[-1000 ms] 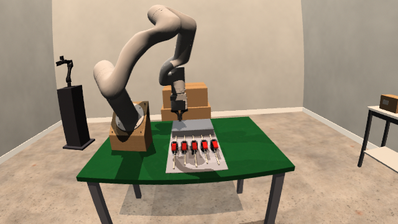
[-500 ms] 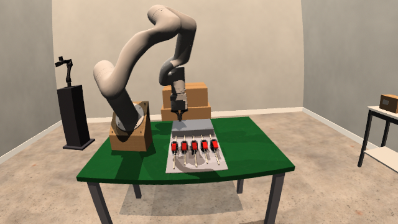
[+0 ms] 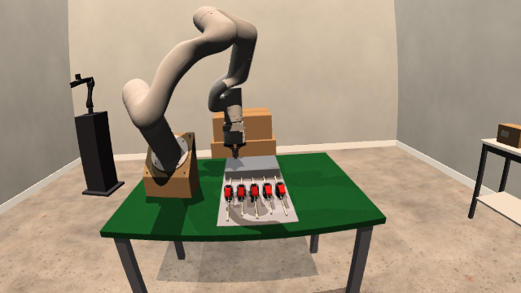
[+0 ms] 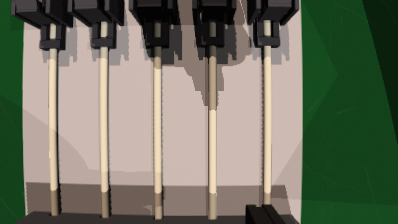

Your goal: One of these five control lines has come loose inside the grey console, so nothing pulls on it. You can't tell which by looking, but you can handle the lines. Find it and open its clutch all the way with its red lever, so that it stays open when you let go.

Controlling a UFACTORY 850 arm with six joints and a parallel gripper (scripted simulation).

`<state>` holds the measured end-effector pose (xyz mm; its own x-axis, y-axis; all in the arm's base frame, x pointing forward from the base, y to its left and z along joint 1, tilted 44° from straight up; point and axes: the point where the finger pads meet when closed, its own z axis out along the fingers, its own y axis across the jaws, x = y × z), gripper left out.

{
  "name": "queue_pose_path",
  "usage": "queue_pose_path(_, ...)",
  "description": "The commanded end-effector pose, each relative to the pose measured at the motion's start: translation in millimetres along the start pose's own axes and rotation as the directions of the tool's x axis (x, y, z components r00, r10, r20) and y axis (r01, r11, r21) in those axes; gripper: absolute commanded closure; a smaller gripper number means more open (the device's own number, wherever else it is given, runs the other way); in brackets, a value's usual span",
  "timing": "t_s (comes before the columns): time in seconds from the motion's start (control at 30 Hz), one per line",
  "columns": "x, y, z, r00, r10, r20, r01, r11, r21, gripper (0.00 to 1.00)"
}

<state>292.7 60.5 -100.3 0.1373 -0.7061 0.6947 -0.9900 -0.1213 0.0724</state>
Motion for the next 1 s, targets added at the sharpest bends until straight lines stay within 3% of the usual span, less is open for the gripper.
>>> queue_pose_path(0.0,-0.3,-0.6,-0.5,1.000,0.000,0.001,0.000,1.000,0.001,1.00)
queue_pose_path(0.5,0.4,-1.3,-0.2,1.000,0.000,0.001,0.000,1.000,0.001,1.00)
queue_pose_path(0.6,24.4,-24.6,12.1,1.000,-0.001,0.003,0.001,1.000,0.000,1.00)
queue_pose_path(0.67,24.4,-24.6,12.1,1.000,-0.001,0.003,0.001,1.000,0.000,1.00)
queue_pose_path(0.73,52.0,-46.4,26.6,1.000,0.000,0.001,0.000,1.000,0.001,1.00)
queue_pose_path(0.8,61.9,-53.2,32.0,1.000,0.000,0.000,0.000,1.000,0.001,1.00)
queue_pose_path(0.97,67.8,-57.0,35.3,1.000,0.001,-0.001,-0.001,1.000,0.002,1.00)
